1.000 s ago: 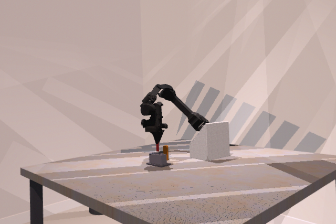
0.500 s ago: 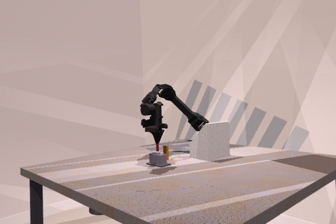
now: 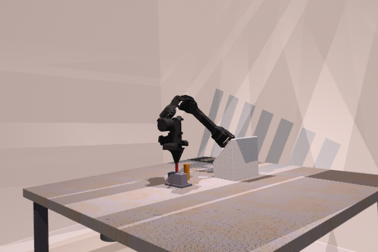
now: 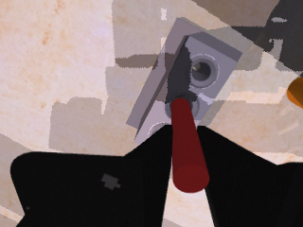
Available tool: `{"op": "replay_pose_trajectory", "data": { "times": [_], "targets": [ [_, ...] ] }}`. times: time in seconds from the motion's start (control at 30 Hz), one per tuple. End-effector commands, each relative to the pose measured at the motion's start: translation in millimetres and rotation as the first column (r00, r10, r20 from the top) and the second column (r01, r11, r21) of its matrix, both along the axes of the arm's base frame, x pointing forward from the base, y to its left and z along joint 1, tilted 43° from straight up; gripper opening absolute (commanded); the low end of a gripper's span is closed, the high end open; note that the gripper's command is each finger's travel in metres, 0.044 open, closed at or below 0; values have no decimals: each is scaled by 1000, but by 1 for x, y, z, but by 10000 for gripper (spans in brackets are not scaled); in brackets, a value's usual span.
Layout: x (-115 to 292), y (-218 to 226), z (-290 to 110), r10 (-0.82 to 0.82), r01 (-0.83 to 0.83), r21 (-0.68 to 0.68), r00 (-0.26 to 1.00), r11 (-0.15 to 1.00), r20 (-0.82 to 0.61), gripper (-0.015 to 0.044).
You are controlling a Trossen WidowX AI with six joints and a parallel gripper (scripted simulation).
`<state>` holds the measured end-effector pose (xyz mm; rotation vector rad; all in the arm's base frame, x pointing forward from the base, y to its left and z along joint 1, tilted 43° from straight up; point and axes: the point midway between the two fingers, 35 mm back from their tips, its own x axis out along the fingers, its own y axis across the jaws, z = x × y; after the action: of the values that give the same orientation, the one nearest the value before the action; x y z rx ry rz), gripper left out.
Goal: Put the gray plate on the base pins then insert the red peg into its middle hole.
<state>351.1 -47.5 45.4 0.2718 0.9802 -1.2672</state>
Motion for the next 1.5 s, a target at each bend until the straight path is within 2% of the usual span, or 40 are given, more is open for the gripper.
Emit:
{"op": "replay_pose_trajectory", "data": {
  "times": [0.0, 1.37, 1.47],
  "targets": [
    [-2, -5, -5, 3, -3, -5, 1000, 1000, -8, 0],
    [-2, -6, -7, -1, 1, -2, 1000, 1000, -4, 0],
    [-2, -6, -7, -1, 1, -2, 1000, 1000, -4, 79]
  ]
}}
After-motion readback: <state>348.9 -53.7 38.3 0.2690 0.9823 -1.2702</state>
